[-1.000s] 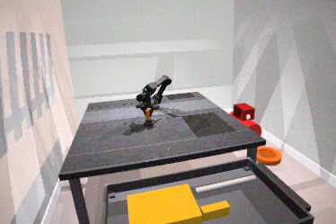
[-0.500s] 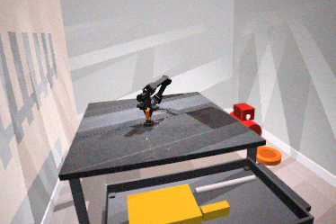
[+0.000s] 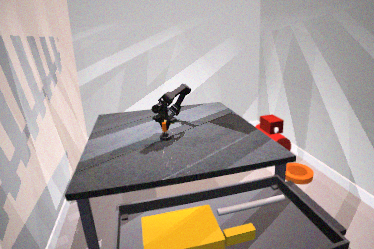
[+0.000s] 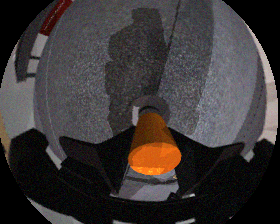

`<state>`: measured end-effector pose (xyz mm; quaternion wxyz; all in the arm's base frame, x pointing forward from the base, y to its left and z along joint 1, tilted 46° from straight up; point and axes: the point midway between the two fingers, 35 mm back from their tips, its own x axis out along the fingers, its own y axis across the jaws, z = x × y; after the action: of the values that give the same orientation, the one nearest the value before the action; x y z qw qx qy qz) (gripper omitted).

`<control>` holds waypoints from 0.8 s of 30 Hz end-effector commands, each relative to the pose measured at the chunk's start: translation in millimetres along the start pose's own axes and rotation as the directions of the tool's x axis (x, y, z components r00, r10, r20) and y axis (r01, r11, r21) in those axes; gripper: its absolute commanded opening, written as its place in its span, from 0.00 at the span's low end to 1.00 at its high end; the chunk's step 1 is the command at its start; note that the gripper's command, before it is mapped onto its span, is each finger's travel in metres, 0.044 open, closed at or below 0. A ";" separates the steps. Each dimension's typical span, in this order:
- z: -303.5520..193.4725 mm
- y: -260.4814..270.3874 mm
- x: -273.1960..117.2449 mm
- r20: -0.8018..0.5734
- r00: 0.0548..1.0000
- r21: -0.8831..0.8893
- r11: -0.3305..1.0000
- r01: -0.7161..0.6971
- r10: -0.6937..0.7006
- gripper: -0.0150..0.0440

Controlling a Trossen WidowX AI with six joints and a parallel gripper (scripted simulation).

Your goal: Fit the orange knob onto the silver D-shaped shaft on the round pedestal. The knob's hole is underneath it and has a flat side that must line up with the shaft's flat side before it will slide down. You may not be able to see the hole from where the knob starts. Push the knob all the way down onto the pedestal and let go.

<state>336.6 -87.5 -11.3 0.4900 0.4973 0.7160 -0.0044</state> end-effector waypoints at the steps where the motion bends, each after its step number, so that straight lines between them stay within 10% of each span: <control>1: -0.3 0.5 -3.3 0.000 1.000 0.002 1.000 -0.002 0.002 0.25; 24: 0.0 0.4 1.2 0.000 1.000 0.210 0.978 -0.002 0.002 0.25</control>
<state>336.2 -86.8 -11.4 0.4349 0.5453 0.7122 -0.0790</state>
